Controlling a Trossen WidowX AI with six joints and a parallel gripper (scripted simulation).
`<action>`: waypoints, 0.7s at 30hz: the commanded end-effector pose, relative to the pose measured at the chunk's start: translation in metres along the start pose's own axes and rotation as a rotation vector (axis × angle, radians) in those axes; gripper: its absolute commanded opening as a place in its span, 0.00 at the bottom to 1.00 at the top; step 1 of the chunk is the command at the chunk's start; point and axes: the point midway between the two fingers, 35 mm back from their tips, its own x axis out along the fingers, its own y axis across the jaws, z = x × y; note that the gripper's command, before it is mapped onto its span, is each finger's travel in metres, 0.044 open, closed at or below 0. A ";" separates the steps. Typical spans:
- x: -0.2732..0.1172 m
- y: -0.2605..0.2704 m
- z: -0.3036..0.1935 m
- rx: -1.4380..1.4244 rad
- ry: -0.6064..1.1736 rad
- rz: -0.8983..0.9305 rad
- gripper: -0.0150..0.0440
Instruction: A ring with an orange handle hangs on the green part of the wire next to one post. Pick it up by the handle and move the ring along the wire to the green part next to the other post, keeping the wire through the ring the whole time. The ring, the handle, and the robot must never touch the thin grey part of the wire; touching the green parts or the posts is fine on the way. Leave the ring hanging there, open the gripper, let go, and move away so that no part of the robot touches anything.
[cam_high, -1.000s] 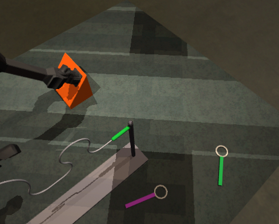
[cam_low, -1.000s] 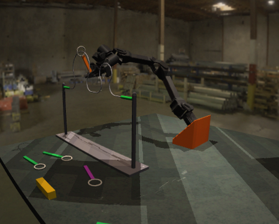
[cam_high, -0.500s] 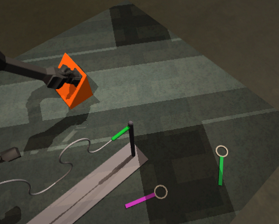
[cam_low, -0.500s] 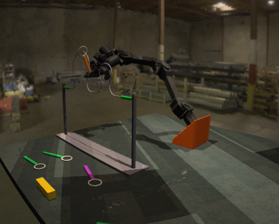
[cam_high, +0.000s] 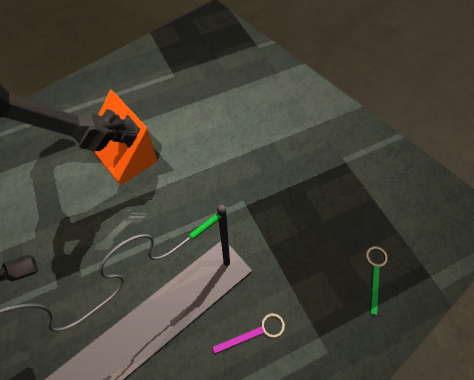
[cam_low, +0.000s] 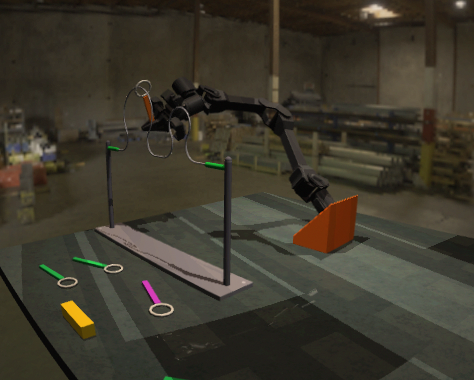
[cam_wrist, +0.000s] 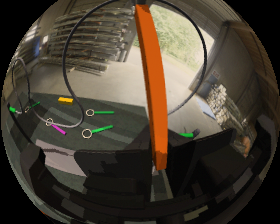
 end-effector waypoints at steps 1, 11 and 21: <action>0.000 -0.001 0.000 -0.051 -0.003 -0.029 0.00; 0.000 -0.005 0.000 -0.159 -0.017 -0.094 0.00; 0.000 -0.010 0.001 -0.268 -0.031 -0.157 0.00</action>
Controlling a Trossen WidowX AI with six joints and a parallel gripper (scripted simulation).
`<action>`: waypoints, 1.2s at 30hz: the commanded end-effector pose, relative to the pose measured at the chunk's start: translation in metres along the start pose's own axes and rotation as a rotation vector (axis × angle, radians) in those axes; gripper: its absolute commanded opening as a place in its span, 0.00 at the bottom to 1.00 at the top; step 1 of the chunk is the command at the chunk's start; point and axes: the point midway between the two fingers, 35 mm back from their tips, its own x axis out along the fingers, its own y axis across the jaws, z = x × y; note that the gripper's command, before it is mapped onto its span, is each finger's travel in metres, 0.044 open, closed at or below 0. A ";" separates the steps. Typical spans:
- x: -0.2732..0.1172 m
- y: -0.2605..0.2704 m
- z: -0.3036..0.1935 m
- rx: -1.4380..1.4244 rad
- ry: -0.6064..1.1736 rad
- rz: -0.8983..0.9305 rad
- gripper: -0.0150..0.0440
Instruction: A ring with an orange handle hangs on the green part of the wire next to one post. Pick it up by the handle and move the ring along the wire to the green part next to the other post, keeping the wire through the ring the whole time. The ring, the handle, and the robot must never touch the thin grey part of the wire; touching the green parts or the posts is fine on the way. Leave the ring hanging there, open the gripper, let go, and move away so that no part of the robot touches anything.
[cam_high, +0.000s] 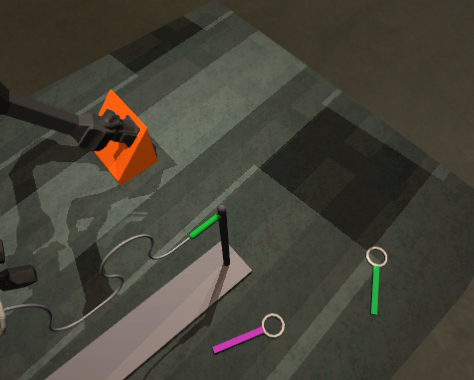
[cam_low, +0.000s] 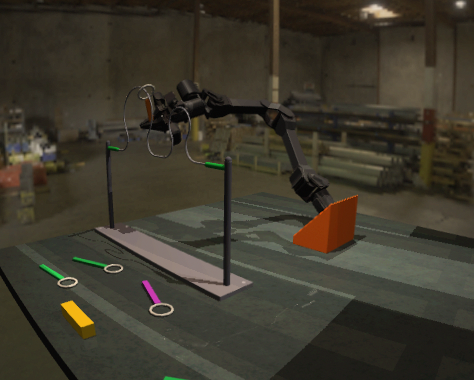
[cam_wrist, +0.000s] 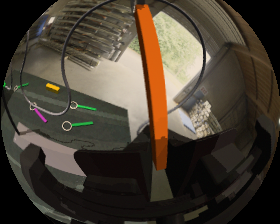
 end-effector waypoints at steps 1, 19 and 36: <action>0.000 -0.001 0.000 -0.051 -0.009 -0.026 0.00; 0.001 -0.009 0.001 -0.246 -0.035 -0.138 0.00; 0.000 -0.016 0.004 -0.431 -0.059 -0.242 0.00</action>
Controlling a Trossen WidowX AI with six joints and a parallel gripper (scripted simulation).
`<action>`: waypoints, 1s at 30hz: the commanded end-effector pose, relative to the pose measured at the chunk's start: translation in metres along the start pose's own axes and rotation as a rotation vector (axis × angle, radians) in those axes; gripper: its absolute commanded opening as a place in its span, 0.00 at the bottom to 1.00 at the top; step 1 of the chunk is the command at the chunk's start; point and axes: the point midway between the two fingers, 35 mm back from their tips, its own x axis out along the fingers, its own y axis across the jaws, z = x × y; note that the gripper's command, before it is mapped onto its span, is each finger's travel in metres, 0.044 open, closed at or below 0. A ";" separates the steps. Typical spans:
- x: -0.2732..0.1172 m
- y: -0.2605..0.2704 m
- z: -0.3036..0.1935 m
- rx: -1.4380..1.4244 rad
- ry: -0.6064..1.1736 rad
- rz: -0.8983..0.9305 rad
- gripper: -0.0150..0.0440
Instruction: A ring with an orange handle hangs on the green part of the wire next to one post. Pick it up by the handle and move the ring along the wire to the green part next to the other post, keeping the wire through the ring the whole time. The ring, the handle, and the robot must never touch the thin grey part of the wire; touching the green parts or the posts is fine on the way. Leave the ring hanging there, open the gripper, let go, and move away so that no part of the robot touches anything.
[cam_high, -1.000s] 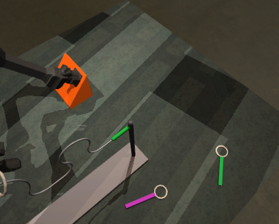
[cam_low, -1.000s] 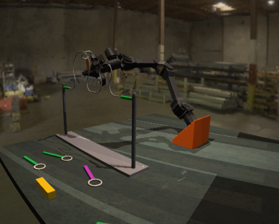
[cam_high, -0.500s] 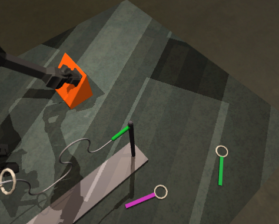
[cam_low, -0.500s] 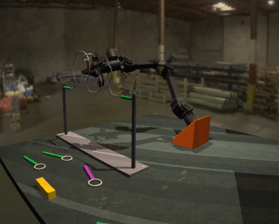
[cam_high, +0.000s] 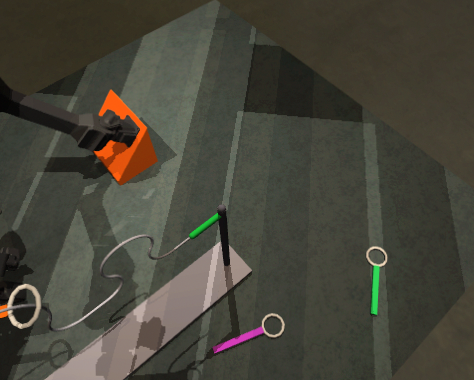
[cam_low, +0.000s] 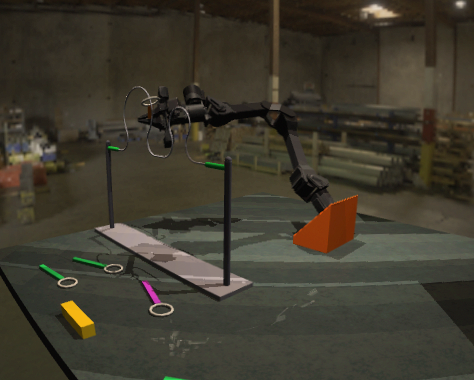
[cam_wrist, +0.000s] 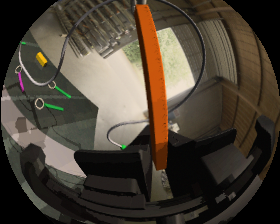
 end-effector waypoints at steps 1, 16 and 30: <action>0.000 0.000 0.000 -0.052 -0.008 -0.026 0.00; 0.000 -0.007 0.001 -0.215 -0.029 -0.117 0.00; 0.000 -0.013 0.003 -0.367 -0.048 -0.202 0.00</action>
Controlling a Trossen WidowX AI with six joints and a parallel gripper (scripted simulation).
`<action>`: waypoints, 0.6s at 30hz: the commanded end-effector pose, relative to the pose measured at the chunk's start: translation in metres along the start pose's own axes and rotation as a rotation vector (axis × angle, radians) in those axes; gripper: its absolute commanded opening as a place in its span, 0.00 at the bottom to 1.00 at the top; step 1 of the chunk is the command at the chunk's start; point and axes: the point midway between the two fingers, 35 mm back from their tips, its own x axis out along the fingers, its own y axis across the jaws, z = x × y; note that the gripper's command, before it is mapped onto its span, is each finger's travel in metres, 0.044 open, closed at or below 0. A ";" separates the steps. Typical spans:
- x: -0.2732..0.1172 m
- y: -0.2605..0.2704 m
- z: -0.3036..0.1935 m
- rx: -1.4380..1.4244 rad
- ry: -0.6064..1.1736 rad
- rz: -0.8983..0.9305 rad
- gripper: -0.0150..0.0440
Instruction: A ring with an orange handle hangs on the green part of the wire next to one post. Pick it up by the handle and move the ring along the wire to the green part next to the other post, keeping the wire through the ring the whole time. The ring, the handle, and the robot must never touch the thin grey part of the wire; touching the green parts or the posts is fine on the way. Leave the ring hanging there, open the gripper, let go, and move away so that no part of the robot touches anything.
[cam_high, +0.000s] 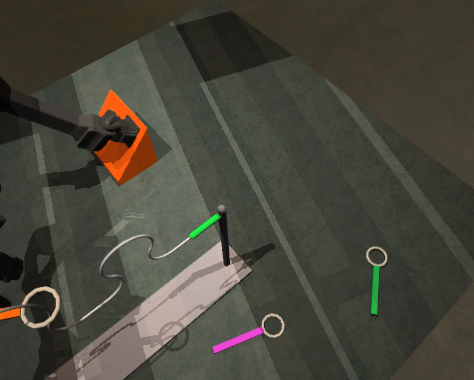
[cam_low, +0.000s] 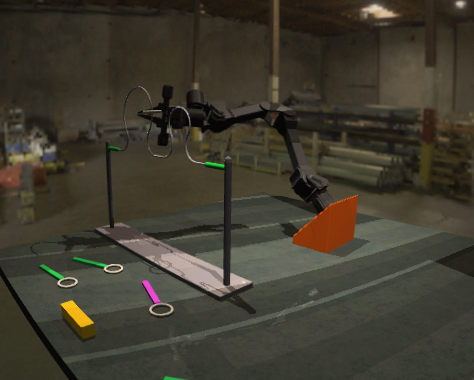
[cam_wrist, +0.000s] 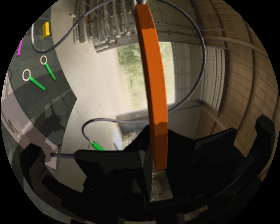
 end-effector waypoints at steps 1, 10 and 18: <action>0.000 0.000 0.001 -0.052 -0.008 -0.026 0.00; 0.000 -0.005 0.001 -0.150 -0.020 -0.080 0.00; 0.000 -0.008 0.002 -0.237 -0.031 -0.129 0.00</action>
